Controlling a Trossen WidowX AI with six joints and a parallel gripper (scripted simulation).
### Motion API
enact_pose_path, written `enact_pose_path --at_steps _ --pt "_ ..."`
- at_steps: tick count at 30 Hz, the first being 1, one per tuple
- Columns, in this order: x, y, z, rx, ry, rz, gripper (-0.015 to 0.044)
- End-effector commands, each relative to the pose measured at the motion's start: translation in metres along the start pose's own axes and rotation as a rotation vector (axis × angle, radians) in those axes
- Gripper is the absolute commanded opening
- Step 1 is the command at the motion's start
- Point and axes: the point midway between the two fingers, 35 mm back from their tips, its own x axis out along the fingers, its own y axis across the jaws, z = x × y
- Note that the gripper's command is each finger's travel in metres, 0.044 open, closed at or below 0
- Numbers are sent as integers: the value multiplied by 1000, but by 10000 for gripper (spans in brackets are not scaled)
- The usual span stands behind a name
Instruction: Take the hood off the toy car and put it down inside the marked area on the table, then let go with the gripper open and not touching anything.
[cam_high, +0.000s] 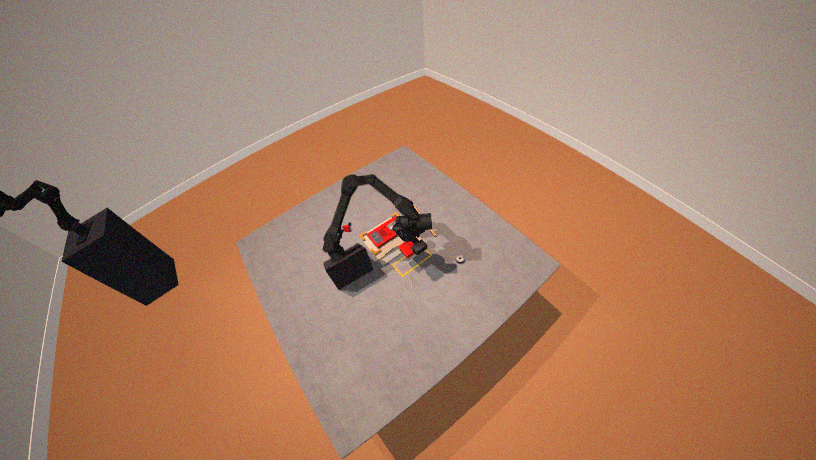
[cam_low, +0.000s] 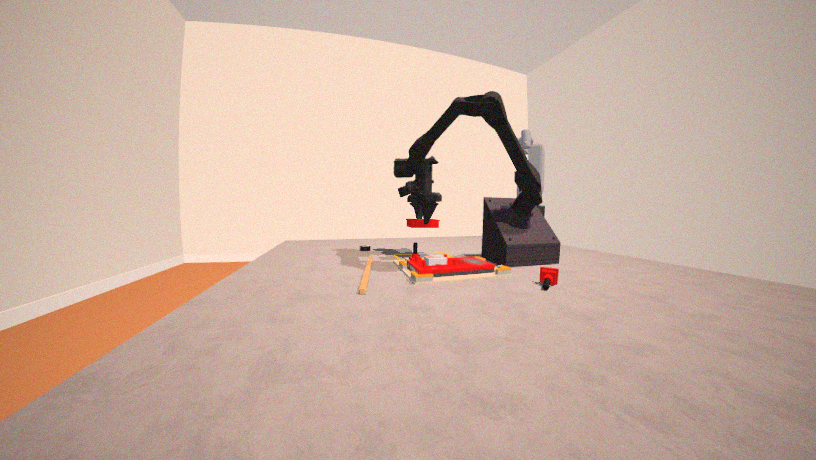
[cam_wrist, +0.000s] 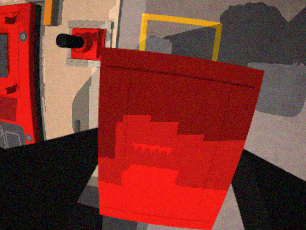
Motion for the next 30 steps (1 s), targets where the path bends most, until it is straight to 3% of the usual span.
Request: enact_pose_path --at_steps 1,30 --pt "3 -5 -4 -6 11 6 0" --pt "24 -5 -3 -5 11 5 0"
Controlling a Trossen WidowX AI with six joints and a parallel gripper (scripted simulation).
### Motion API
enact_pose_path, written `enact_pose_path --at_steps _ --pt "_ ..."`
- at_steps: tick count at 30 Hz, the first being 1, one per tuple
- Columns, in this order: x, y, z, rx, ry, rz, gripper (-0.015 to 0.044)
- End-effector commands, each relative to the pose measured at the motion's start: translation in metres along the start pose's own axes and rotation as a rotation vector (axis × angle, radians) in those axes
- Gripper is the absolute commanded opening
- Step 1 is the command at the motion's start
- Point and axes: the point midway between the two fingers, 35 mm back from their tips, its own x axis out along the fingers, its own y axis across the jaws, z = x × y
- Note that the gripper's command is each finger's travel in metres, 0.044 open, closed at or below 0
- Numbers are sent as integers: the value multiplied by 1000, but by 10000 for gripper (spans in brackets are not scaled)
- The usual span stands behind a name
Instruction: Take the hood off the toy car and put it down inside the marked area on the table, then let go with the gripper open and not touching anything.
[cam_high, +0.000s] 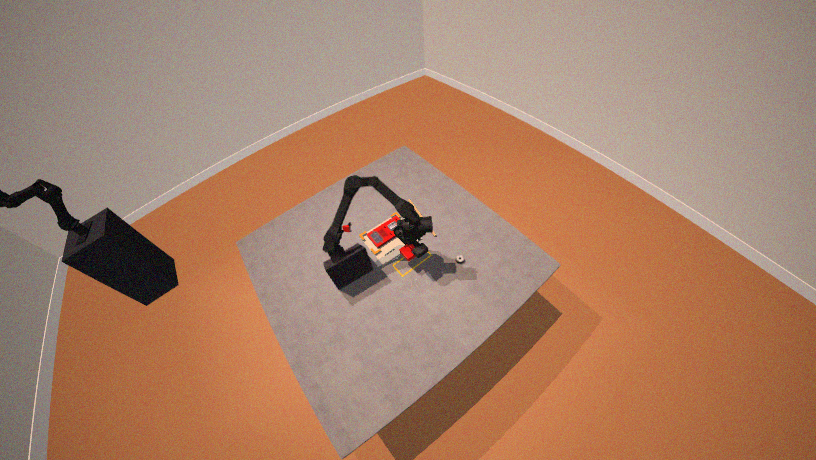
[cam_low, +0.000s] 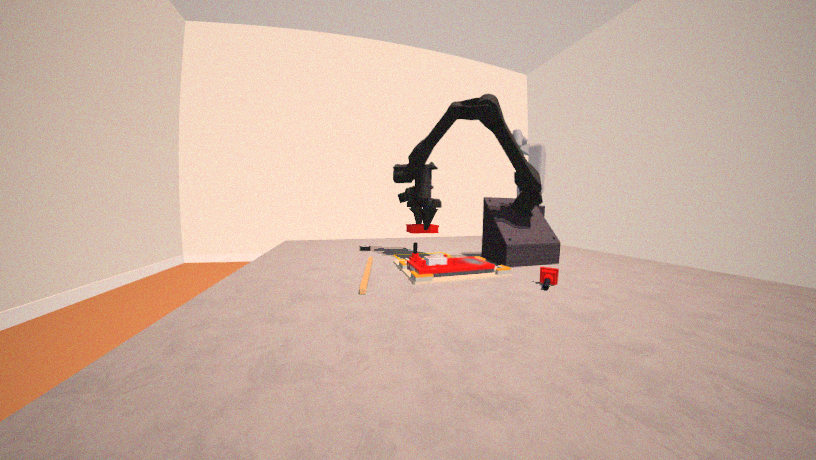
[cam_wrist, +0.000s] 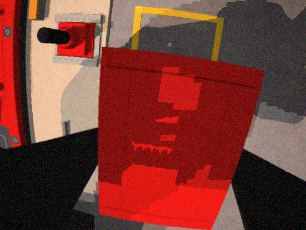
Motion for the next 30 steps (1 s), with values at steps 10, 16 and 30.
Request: enact_pose_path --at_steps 10,16,30 --pt "12 0 -1 8 3 7 0" --pt "17 0 -1 9 3 7 0" --pt "27 0 -1 9 3 7 0"
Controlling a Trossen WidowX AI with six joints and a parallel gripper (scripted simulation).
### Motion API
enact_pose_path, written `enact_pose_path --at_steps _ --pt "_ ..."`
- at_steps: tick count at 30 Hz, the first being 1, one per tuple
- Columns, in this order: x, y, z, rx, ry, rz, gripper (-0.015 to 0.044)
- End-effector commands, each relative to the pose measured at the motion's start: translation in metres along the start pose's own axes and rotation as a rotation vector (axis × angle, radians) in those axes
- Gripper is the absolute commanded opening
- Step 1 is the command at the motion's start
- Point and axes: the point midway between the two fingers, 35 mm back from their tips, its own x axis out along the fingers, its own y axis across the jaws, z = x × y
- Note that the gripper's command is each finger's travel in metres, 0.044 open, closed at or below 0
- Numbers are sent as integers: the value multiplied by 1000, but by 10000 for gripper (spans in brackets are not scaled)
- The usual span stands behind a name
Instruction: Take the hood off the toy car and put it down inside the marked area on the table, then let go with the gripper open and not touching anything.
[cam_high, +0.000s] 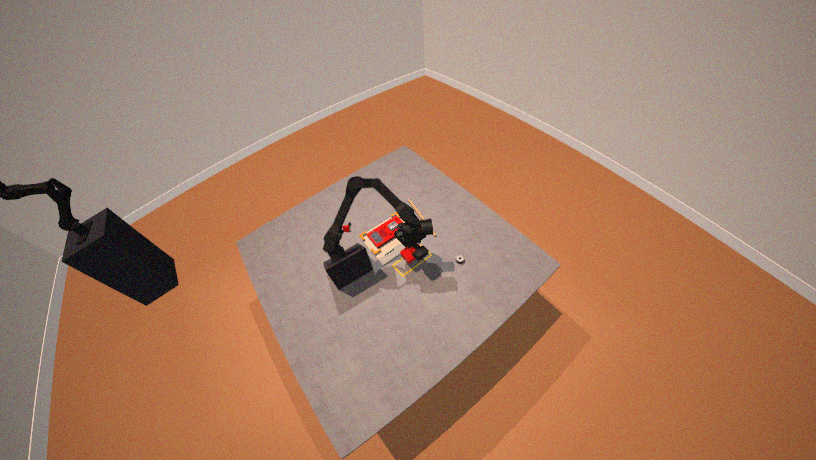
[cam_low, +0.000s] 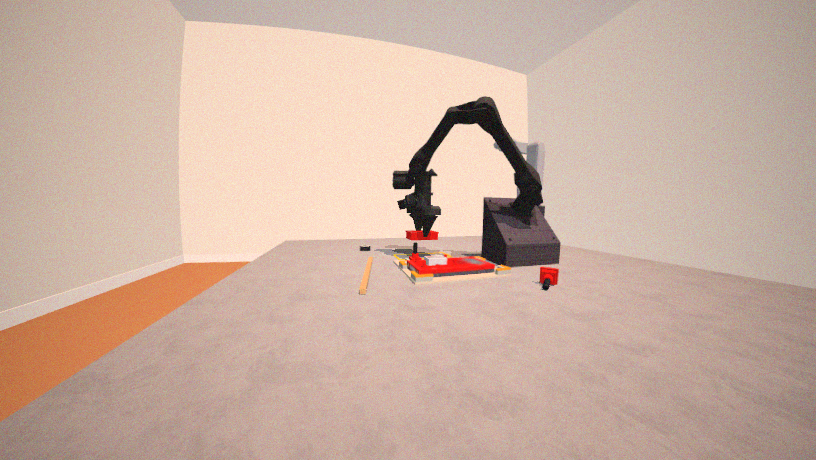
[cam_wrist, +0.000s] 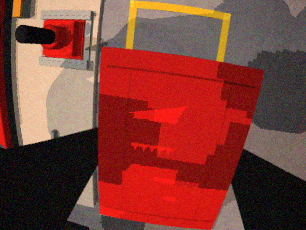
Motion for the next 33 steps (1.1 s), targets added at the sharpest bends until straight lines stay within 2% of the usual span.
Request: enact_pose_path --at_steps 1,33 --pt "6 0 -2 9 3 7 0" --pt "29 1 -3 8 3 9 0"
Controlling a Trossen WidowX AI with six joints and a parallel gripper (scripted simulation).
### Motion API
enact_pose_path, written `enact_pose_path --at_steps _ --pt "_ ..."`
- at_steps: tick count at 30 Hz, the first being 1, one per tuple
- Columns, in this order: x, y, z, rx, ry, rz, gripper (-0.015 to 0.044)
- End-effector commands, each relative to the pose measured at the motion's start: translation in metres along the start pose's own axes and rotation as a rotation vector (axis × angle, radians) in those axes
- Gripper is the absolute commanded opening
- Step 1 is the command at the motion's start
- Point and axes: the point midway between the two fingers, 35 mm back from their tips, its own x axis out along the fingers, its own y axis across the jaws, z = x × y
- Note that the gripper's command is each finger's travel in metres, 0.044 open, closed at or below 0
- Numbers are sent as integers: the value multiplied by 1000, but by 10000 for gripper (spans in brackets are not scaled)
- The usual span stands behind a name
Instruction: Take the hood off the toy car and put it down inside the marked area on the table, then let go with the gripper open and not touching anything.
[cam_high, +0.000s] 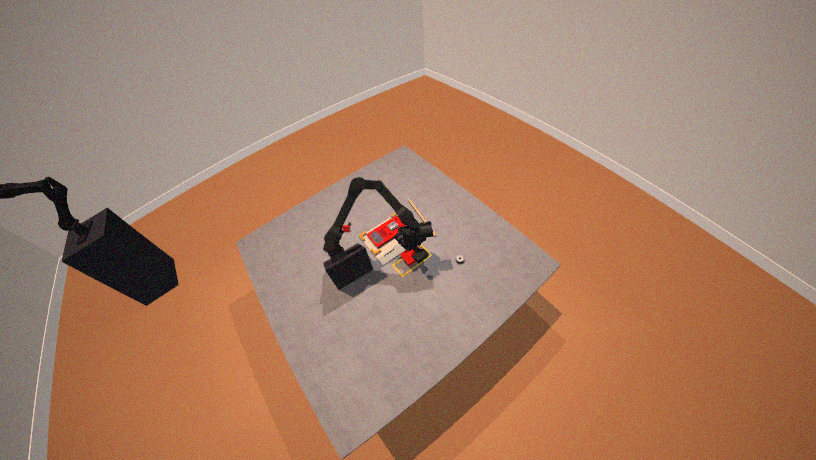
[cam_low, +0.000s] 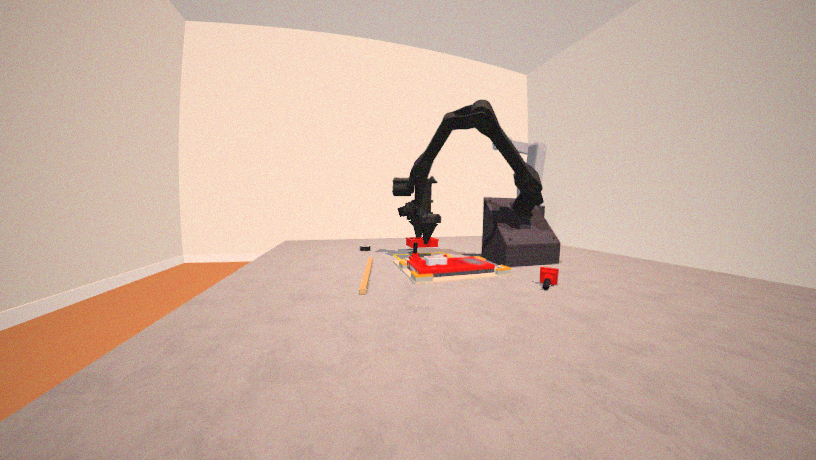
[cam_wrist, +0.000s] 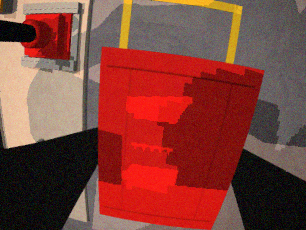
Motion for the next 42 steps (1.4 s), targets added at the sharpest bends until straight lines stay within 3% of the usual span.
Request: enact_pose_path --at_steps 1,42 --pt "6 0 -2 9 4 7 0" --pt "25 1 -3 9 4 9 0"
